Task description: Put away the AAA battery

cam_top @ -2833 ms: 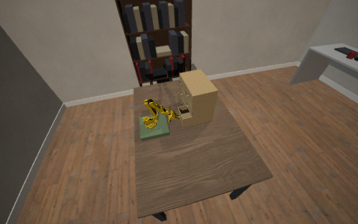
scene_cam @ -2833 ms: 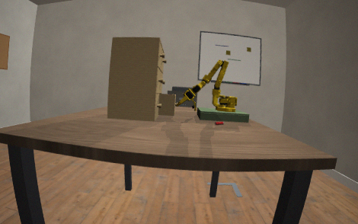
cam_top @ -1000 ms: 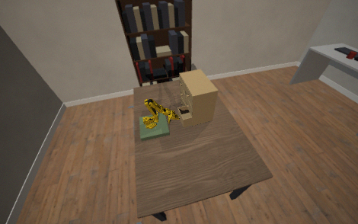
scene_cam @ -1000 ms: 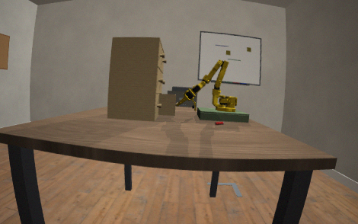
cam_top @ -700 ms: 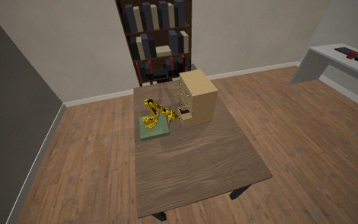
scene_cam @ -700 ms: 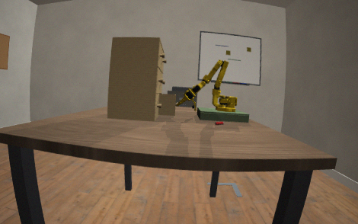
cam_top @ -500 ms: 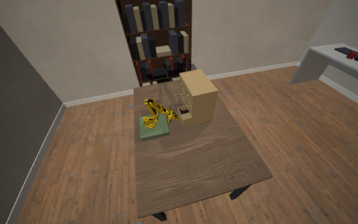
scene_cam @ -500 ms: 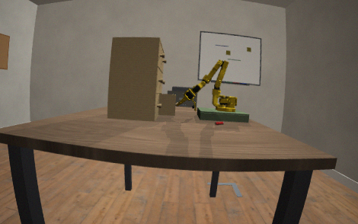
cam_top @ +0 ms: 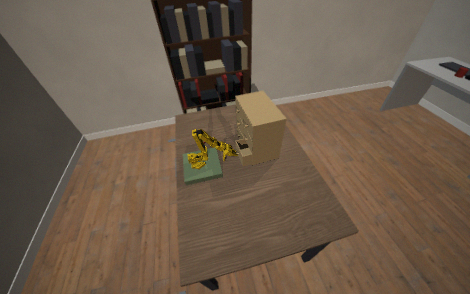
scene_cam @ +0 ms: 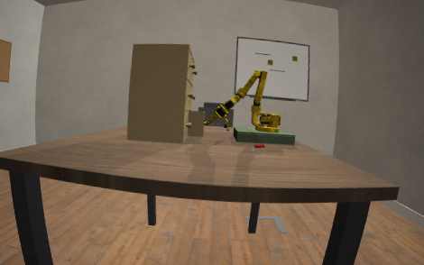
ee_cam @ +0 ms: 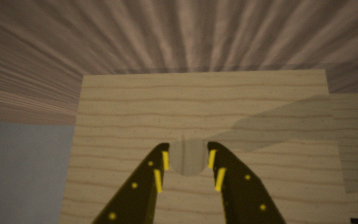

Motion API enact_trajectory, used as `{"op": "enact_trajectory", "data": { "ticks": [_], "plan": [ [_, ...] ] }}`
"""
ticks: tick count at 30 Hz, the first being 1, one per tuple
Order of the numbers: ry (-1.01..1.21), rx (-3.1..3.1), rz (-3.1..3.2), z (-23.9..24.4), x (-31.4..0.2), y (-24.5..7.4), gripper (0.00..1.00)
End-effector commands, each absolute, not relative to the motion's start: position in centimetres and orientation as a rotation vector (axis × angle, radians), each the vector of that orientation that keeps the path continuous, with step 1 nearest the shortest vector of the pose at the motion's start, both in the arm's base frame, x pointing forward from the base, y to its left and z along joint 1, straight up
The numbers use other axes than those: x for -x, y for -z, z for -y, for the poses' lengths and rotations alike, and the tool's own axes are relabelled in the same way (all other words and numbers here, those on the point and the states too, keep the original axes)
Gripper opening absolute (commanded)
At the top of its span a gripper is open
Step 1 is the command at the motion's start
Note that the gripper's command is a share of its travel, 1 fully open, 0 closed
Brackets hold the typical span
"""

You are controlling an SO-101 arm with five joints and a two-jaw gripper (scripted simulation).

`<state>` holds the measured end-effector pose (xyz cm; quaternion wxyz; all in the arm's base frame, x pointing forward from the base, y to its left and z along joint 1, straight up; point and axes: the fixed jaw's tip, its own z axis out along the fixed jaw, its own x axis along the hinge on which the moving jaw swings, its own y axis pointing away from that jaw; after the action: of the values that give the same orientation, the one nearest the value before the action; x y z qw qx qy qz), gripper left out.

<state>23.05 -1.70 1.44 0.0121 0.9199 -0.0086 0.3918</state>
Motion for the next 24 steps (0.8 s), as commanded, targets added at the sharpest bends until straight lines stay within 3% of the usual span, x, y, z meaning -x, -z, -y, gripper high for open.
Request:
{"op": "enact_trajectory", "data": {
  "ticks": [1,24],
  "plan": [
    [-1.224,-2.878,0.035,1.5,-23.3,-1.5,0.0],
    [-1.225,-2.881,0.023,1.4,-25.6,-1.5,0.0]
  ]
}}
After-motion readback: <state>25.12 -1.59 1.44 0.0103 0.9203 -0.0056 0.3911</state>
